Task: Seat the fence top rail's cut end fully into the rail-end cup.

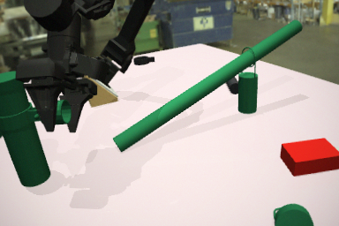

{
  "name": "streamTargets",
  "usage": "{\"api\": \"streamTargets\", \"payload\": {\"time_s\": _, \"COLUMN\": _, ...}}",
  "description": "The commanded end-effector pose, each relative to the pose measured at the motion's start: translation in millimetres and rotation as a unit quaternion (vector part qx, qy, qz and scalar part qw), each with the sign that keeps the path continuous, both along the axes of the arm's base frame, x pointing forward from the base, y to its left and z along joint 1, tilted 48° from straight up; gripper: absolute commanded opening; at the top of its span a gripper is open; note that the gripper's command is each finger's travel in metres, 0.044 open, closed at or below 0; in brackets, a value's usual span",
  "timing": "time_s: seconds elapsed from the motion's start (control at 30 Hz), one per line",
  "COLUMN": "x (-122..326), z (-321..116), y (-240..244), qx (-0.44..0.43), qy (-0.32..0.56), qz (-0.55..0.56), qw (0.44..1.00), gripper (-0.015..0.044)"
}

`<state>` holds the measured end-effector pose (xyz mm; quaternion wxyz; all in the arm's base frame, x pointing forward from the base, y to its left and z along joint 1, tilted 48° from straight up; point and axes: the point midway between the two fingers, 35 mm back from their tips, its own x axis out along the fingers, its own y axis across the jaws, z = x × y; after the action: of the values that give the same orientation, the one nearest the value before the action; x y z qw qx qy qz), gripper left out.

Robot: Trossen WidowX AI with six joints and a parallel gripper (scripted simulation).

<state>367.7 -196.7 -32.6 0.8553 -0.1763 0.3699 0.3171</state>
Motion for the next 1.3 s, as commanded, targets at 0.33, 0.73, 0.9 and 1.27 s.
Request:
{"api": "streamTargets", "payload": {"time_s": 0.33, "x": -1, "z": -4, "y": 1, "qx": 0.002, "qy": 0.005, "qz": -0.001, "qw": 1.0, "gripper": 0.0105}}
{"api": "streamTargets", "payload": {"time_s": 0.73, "x": -10, "z": -1, "y": 5, "qx": -0.004, "qy": -0.034, "qz": 0.036, "qw": 0.999, "gripper": 0.0}}
{"api": "streamTargets", "payload": {"time_s": 0.9, "x": -14, "z": 0, "y": 6, "qx": -0.007, "qy": -0.05, "qz": 0.05, "qw": 0.997, "gripper": 0.0}}
{"api": "streamTargets", "payload": {"time_s": 1.27, "x": -21, "z": 1, "y": 9, "qx": -0.012, "qy": -0.078, "qz": 0.077, "qw": 0.994, "gripper": 0.0}}
